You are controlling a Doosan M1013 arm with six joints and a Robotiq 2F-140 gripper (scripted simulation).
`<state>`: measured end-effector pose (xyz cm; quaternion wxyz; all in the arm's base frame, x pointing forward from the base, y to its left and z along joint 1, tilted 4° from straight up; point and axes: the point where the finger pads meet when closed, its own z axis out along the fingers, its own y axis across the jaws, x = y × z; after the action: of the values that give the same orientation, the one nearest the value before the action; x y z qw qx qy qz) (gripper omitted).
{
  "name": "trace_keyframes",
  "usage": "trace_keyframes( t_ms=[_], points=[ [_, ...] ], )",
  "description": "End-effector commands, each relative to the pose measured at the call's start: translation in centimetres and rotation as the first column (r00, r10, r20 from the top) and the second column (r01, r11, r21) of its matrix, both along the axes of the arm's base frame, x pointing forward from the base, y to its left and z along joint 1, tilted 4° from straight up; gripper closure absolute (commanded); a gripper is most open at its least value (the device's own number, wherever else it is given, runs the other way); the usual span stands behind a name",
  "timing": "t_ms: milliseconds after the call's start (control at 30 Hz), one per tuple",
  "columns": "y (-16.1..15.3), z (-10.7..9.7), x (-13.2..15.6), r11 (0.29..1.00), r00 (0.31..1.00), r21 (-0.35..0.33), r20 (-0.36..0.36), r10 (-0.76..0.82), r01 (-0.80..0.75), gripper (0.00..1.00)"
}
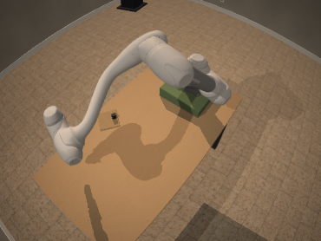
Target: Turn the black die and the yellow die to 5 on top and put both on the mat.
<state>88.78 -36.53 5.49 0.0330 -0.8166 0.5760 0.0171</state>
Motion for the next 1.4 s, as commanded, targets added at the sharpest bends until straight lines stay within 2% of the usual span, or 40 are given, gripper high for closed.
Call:
trace_keyframes(
  t_ms=[0,33,100,133,200,233,267,333,367,500,533,567,600,667,700,733,767,800,833,933,1367],
  points=[
    [-2.4,0.4,-4.5,0.997,0.997,-0.007,0.017,0.076,-0.076,0.76],
    [-3.3,0.4,-7.4,0.991,0.990,-0.008,0.022,0.136,-0.136,0.76],
    [-3.6,0.4,-8.0,0.991,0.990,-0.008,0.022,0.136,-0.136,0.76],
    [-4.2,0.4,-11.1,0.980,0.979,-0.011,0.026,0.201,-0.200,0.76],
    [-4.5,0.4,-11.8,0.980,0.979,-0.011,0.026,0.201,-0.200,0.76],
    [-4.9,0.3,-14.8,0.964,0.964,-0.013,0.030,0.265,-0.265,0.76],
    [-5.2,0.3,-15.8,0.964,0.964,-0.013,0.030,0.265,-0.265,0.76],
    [-5.2,0.3,-15.8,0.964,0.964,-0.013,0.030,0.265,-0.265,0.76],
    [-5.6,0.2,-19.7,0.945,0.944,-0.016,0.034,0.328,-0.327,0.76],
    [-5.6,0.2,-19.8,0.945,0.944,-0.016,0.034,0.328,-0.327,0.76],
    [-5.8,0.0,-23.6,0.923,0.922,-0.019,0.037,0.385,-0.384,0.76],
    [-5.8,0.0,-23.6,0.923,0.922,-0.019,0.037,0.385,-0.384,0.76],
    [-5.7,-0.2,-26.7,0.901,0.900,-0.021,0.040,0.434,-0.433,0.76],
    [-5.7,-0.3,-26.9,0.901,0.900,-0.021,0.040,0.434,-0.433,0.76],
    [-5.5,-0.5,-29.7,0.880,0.879,-0.024,0.042,0.474,-0.474,0.76],
    [-5.5,-0.5,-29.7,0.880,0.879,-0.024,0.042,0.474,-0.474,0.76],
    [-5.2,-0.7,-31.9,0.863,0.862,-0.025,0.044,0.505,-0.504,0.76],
    [-5.2,-0.7,-31.9,0.863,0.862,-0.025,0.044,0.505,-0.504,0.76],
    [-5.0,-0.8,-33.4,0.851,0.850,-0.027,0.045,0.525,-0.525,0.76],
    [-4.8,-0.9,-34.7,0.840,0.839,-0.028,0.046,0.542,-0.542,0.76],
    [-4.8,-0.9,-34.7,0.840,0.838,-0.028,0.046,0.543,-0.542,0.76]
  ],
)
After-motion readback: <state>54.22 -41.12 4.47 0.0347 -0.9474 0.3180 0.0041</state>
